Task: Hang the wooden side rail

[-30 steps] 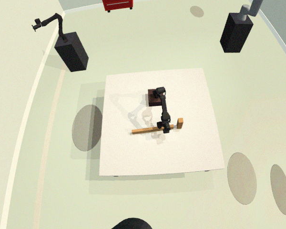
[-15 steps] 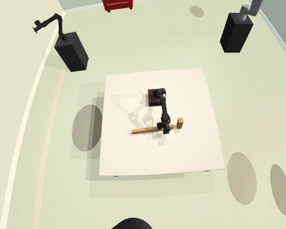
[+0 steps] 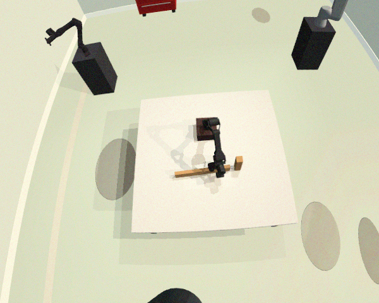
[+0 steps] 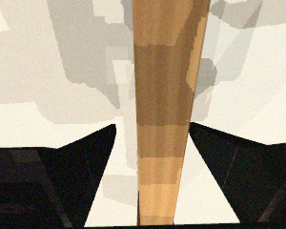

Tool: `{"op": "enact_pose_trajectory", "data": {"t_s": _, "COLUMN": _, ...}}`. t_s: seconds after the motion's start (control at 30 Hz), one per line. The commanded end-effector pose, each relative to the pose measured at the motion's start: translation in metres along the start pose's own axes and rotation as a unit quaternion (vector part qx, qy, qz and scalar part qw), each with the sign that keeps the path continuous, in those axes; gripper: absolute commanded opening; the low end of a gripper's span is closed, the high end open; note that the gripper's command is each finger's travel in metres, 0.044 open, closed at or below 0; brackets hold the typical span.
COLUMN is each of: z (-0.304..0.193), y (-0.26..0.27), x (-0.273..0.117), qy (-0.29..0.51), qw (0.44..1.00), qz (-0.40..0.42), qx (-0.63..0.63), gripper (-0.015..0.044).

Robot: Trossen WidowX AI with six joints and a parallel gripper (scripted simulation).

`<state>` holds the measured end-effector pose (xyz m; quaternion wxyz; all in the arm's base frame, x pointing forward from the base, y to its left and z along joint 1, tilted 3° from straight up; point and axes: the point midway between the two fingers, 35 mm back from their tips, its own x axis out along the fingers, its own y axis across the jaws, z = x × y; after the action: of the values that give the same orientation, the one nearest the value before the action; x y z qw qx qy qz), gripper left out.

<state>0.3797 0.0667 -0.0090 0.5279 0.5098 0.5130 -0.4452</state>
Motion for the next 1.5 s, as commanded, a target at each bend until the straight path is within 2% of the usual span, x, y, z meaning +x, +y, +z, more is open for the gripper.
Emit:
{"op": "enact_pose_trajectory", "data": {"t_s": 0.0, "z": 0.000, "y": -0.001, "x": 0.002, "qy": -0.002, "qw": 1.000, "qz": -0.002, "qx": 0.003, "gripper": 0.0282}}
{"op": "enact_pose_trajectory", "data": {"t_s": 0.23, "z": 0.000, "y": -0.001, "x": 0.002, "qy": -0.002, "qw": 1.000, "qz": -0.002, "qx": 0.003, "gripper": 0.0099}}
{"op": "enact_pose_trajectory", "data": {"t_s": 0.4, "z": 0.000, "y": -0.001, "x": 0.002, "qy": -0.002, "qw": 1.000, "qz": -0.002, "qx": 0.003, "gripper": 0.0065}}
{"op": "enact_pose_trajectory", "data": {"t_s": 0.5, "z": 0.000, "y": -0.001, "x": 0.002, "qy": -0.002, "qw": 1.000, "qz": -0.002, "qx": 0.003, "gripper": 0.0000}}
{"op": "enact_pose_trajectory", "data": {"t_s": 1.47, "z": 0.000, "y": -0.012, "x": 0.002, "qy": -0.002, "qw": 0.999, "qz": -0.002, "qx": 0.046, "gripper": 0.0000}}
